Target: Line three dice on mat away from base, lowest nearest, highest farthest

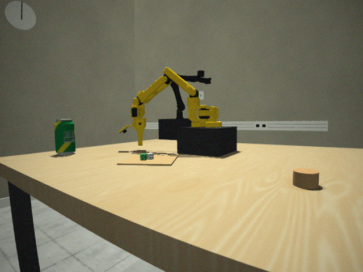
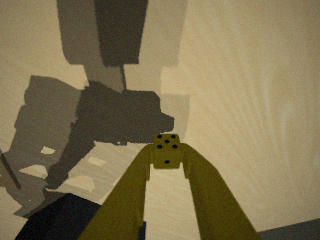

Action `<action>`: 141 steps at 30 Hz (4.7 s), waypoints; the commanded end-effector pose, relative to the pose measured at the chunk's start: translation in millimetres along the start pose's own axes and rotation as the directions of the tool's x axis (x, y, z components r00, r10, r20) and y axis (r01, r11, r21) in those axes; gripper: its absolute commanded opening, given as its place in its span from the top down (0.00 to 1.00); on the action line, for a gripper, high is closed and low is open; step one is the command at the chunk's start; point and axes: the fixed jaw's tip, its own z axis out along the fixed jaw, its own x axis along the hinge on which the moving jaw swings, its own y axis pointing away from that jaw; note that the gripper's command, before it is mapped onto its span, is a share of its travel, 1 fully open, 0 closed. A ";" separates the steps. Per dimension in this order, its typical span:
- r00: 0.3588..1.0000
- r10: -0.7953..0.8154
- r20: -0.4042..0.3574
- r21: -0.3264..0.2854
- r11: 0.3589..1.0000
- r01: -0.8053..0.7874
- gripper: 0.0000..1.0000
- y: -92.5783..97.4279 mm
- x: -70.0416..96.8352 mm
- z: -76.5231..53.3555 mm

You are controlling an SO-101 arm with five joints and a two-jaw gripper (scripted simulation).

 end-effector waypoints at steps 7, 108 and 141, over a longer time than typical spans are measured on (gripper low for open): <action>1.000 -0.001 0.002 -0.001 1.000 0.001 1.00 -0.5 1.9 -24.8; 0.522 -0.853 0.002 0.021 0.522 0.853 1.00 212.6 45.6 -15.5; 0.522 -0.853 0.002 0.021 0.522 0.853 1.00 212.5 45.4 -4.4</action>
